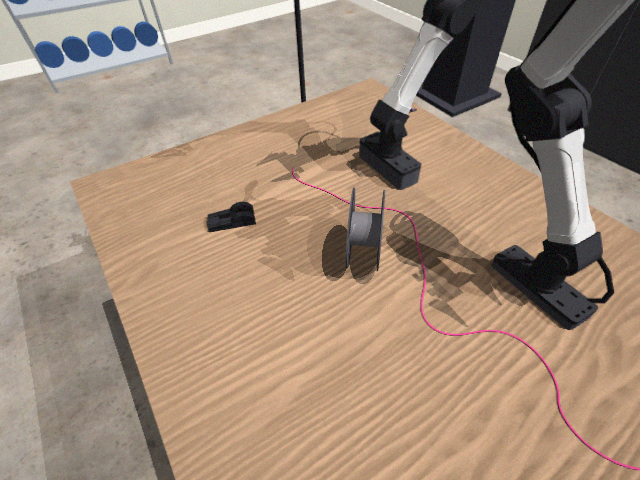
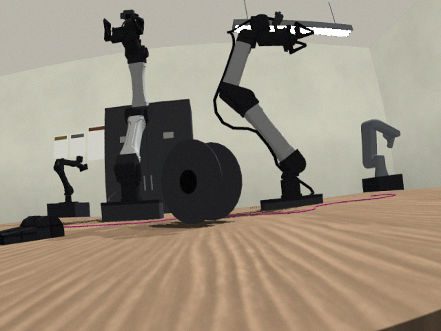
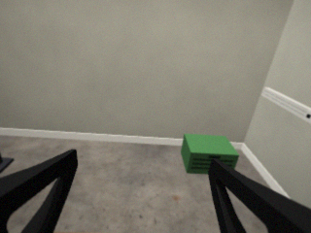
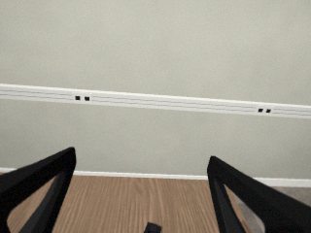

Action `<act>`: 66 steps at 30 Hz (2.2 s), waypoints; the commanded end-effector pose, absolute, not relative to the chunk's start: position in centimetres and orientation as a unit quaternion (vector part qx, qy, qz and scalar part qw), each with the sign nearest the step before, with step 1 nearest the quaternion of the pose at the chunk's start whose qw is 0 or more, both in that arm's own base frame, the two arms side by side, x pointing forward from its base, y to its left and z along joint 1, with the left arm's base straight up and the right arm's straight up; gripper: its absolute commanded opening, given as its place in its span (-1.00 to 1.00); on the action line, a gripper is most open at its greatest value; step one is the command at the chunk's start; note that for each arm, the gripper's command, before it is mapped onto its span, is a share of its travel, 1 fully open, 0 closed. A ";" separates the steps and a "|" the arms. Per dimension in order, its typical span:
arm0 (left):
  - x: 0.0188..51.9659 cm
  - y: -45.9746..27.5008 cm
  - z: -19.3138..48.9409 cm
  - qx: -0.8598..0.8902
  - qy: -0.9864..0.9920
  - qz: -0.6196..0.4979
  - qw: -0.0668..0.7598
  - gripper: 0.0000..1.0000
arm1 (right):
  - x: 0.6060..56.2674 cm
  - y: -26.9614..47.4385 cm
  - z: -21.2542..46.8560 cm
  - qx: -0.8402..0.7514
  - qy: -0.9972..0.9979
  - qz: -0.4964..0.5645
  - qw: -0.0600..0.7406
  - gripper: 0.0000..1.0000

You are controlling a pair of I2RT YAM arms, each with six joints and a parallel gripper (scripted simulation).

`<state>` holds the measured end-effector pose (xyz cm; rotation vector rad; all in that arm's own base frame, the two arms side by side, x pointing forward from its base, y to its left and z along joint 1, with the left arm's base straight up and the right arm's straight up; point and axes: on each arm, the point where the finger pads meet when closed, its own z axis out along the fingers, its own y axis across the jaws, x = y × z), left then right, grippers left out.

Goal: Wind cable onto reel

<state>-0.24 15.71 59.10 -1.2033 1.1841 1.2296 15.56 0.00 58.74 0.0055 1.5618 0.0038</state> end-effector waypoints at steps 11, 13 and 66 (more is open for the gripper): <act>-0.5 14.8 58.7 -0.505 0.491 0.512 0.492 1.00 | 15.3 0.0 58.5 -0.003 0.708 -0.002 0.706 1.00; -0.5 14.8 58.7 -0.505 0.491 0.512 0.492 1.00 | 15.3 0.0 58.5 -0.003 0.708 -0.002 0.706 1.00; -1.3 35.4 45.7 -0.508 0.494 0.508 0.490 1.00 | 35.4 0.1 45.7 -0.002 0.709 -0.003 0.706 1.00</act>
